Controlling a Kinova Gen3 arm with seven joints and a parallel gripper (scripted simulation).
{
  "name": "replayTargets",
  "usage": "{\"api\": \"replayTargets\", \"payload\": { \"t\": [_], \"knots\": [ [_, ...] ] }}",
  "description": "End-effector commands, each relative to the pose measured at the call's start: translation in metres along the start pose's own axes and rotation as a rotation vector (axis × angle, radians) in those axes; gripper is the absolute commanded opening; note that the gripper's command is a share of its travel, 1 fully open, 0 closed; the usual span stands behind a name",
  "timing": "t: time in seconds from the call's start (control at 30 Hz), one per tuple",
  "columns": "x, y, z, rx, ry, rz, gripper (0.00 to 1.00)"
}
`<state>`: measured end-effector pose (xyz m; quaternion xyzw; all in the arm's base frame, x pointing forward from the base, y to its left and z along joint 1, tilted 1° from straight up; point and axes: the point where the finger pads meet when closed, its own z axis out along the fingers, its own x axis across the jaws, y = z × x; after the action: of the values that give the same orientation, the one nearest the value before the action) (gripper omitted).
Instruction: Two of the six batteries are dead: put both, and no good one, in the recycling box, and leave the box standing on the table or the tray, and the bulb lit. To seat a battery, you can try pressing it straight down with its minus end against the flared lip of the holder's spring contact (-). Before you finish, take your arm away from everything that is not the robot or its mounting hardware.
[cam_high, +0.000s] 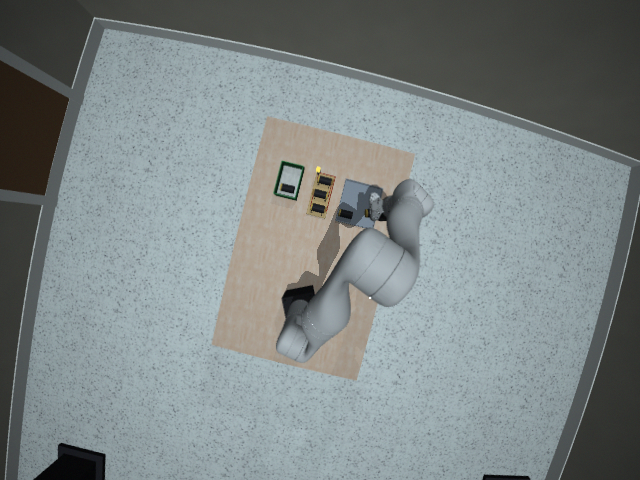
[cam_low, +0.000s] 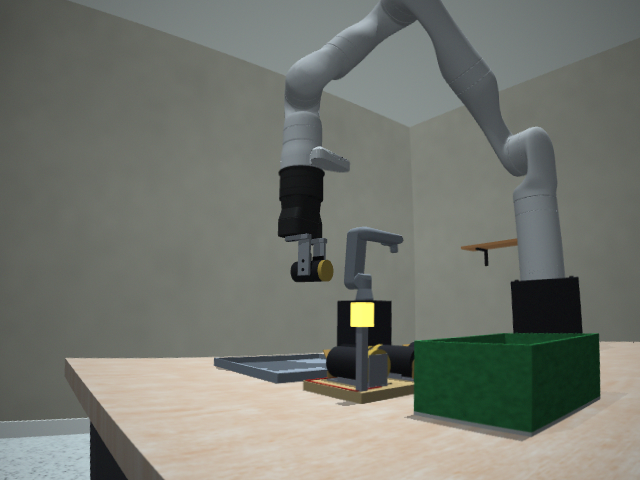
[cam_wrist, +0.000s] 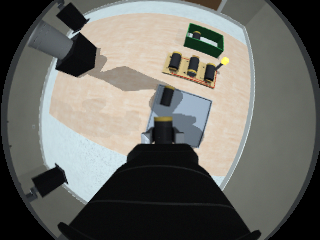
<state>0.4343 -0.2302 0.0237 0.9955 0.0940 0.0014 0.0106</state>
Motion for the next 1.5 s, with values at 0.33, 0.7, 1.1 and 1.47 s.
{"api": "replayTargets", "payload": {
  "t": [0.33,0.7,1.1,1.47],
  "knots": [
    [0.0038,-0.0001,-0.0020,-0.007,0.008,0.176,0.57],
    [0.0046,0.0005,-0.0024,-0.008,0.010,0.251,0.57],
    [0.0045,0.0005,-0.0024,-0.008,0.010,0.283,0.57],
    [0.0046,0.0005,-0.0024,-0.008,0.010,0.284,0.57]
  ]
}}
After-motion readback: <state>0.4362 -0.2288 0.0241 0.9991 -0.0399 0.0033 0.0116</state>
